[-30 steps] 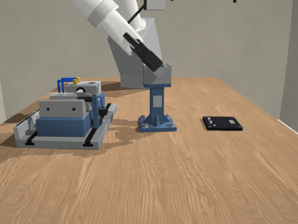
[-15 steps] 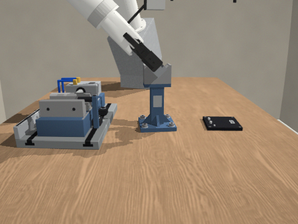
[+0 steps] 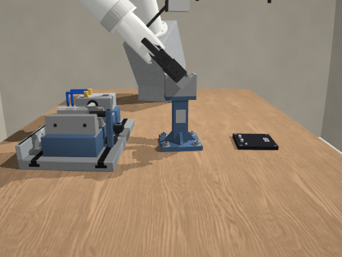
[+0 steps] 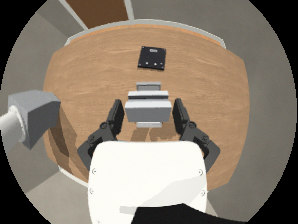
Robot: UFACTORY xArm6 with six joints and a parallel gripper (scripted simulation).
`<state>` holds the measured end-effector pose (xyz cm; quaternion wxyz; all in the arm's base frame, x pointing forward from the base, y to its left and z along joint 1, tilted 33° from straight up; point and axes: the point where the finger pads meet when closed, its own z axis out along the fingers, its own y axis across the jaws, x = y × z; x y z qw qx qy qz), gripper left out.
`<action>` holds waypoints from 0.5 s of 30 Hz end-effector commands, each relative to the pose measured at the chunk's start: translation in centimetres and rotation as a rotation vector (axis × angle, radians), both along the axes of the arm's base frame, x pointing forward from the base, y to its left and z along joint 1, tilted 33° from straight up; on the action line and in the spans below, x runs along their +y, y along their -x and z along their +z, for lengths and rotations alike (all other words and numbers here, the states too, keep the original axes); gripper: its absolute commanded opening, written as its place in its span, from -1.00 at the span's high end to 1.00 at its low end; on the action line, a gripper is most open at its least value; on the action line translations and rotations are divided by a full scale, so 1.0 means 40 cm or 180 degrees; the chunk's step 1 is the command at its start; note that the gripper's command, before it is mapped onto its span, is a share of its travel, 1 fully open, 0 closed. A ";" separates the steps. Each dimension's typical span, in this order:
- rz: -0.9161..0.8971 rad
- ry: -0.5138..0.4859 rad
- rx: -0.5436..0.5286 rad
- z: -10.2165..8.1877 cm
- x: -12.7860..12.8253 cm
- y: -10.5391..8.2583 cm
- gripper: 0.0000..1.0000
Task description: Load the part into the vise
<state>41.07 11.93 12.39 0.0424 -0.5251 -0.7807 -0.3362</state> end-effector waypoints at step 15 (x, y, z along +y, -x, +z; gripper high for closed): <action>-0.0027 0.0050 -0.0019 -0.006 -0.001 -0.004 -0.78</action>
